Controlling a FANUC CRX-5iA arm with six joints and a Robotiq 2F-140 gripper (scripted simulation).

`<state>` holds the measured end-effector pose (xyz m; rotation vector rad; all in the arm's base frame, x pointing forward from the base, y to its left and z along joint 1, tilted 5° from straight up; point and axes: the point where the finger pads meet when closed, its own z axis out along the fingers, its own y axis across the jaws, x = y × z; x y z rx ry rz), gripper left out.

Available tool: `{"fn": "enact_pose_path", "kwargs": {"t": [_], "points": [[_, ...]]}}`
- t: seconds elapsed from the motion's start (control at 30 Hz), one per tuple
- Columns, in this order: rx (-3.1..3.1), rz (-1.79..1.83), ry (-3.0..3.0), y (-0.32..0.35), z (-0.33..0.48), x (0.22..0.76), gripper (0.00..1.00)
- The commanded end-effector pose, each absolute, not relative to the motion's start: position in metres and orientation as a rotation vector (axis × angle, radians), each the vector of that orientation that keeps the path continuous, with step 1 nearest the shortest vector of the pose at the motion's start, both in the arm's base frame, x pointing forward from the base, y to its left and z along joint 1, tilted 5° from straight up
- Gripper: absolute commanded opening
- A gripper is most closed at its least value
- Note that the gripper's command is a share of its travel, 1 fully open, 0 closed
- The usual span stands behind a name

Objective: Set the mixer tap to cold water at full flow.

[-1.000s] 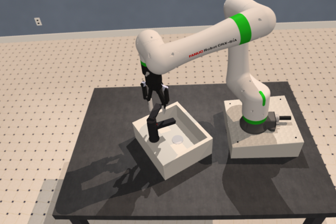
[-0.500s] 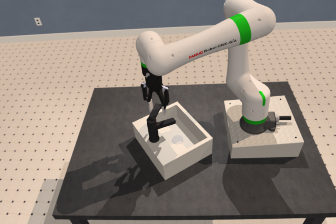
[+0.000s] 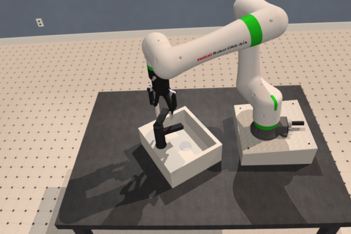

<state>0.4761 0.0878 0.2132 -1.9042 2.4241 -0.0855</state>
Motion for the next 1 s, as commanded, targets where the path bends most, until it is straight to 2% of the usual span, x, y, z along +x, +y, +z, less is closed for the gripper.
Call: {"fn": "enact_pose_path", "kwargs": {"t": [0.0, 0.63, 0.67, 0.97], "points": [[-1.904, -0.086, 2.424, 0.0878, 0.2135, 0.4762, 0.42], [-1.904, -0.086, 2.424, 0.0878, 0.2135, 0.4762, 0.42], [-1.904, -0.086, 2.424, 0.0878, 0.2135, 0.4762, 0.00], [-1.904, -0.086, 2.424, 0.0878, 0.2135, 0.4762, 0.00]]}}
